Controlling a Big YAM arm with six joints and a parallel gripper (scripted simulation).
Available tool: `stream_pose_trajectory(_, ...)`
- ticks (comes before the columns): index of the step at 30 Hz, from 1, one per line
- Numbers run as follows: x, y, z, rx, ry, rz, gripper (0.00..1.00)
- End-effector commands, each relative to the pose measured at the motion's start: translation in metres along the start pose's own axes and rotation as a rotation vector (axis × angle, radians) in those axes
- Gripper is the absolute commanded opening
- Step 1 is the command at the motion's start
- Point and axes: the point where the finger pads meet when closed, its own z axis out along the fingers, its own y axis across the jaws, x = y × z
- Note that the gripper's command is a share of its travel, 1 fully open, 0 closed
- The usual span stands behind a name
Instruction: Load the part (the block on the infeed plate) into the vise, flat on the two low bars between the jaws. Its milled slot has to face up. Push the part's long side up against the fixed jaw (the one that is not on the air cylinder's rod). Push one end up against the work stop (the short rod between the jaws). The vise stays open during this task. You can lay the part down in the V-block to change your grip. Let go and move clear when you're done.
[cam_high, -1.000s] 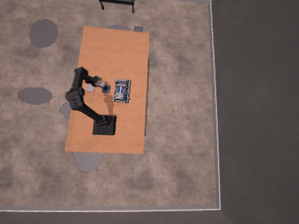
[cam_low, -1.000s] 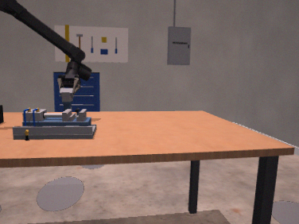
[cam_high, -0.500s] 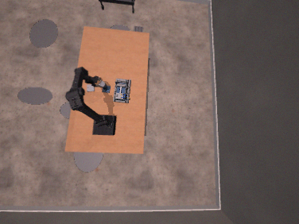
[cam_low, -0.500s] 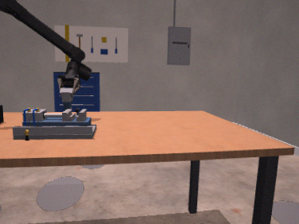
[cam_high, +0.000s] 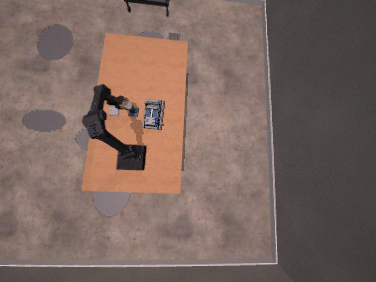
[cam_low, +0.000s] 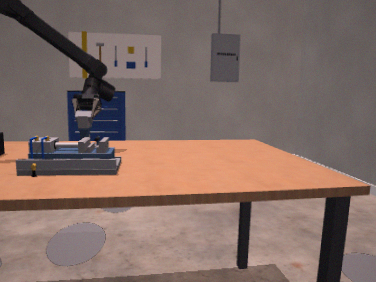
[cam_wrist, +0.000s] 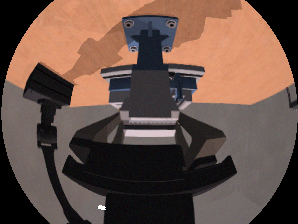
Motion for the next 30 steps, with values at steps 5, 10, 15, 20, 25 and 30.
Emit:
stream_pose_trajectory(5, -0.004, -0.01, -0.015, 0.028, -0.01, 0.012, 0.0)
stream_pose_trajectory(10, -0.002, -0.011, -0.018, 0.031, -0.012, 0.015, 0.0)
stream_pose_trajectory(15, 0.002, -0.013, -0.024, 0.039, -0.019, 0.023, 0.0)
stream_pose_trajectory(20, 0.005, -0.013, -0.027, 0.044, -0.023, 0.028, 0.0)
stream_pose_trajectory(25, 0.009, -0.014, -0.031, 0.05, -0.028, 0.033, 0.0)
stream_pose_trajectory(30, 0.01, -0.013, -0.033, 0.051, -0.028, 0.033, 0.0)
